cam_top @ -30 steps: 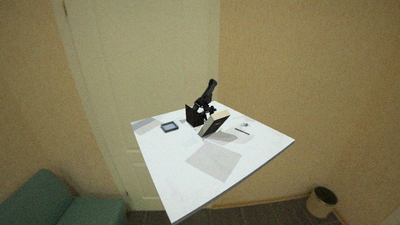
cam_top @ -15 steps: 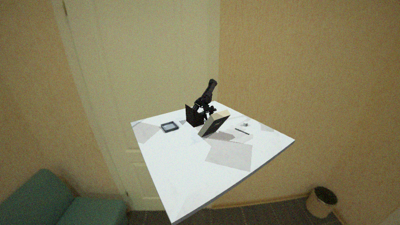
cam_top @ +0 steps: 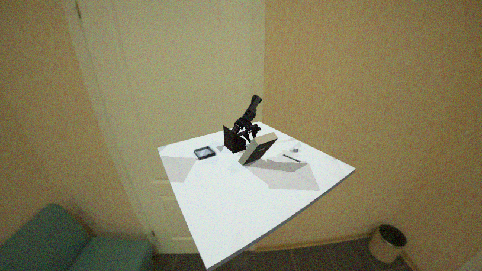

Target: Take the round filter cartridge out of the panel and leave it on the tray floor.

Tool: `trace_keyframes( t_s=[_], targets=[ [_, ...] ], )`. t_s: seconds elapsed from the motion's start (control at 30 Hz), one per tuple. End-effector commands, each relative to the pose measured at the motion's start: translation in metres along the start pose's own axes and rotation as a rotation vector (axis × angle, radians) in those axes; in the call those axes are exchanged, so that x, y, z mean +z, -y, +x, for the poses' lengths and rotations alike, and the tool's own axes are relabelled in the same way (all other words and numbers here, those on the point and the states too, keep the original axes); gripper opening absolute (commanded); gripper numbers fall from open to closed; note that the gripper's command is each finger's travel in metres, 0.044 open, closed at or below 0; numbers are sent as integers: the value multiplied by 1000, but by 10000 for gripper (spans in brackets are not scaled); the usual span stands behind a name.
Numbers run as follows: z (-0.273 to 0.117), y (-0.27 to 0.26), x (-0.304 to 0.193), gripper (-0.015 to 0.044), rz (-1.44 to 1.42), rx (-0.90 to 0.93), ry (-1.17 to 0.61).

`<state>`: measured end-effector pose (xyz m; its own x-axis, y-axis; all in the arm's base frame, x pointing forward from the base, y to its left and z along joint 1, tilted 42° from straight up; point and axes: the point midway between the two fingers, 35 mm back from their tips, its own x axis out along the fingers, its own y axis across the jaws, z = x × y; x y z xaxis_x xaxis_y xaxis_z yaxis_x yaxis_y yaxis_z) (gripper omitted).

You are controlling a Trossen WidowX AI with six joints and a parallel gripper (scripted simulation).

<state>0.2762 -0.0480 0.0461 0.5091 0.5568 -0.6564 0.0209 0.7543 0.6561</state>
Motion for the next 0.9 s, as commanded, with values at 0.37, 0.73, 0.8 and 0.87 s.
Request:
trace_keyframes(
  t_s=[0.37,0.73,0.8,0.87],
  targets=[
    [-73,-2,7,0,-12,4,19],
    [-72,33,10,0,-13,1,20],
    [-71,41,10,0,-13,0,20],
    [-70,50,9,0,-13,0,20]
  ],
)
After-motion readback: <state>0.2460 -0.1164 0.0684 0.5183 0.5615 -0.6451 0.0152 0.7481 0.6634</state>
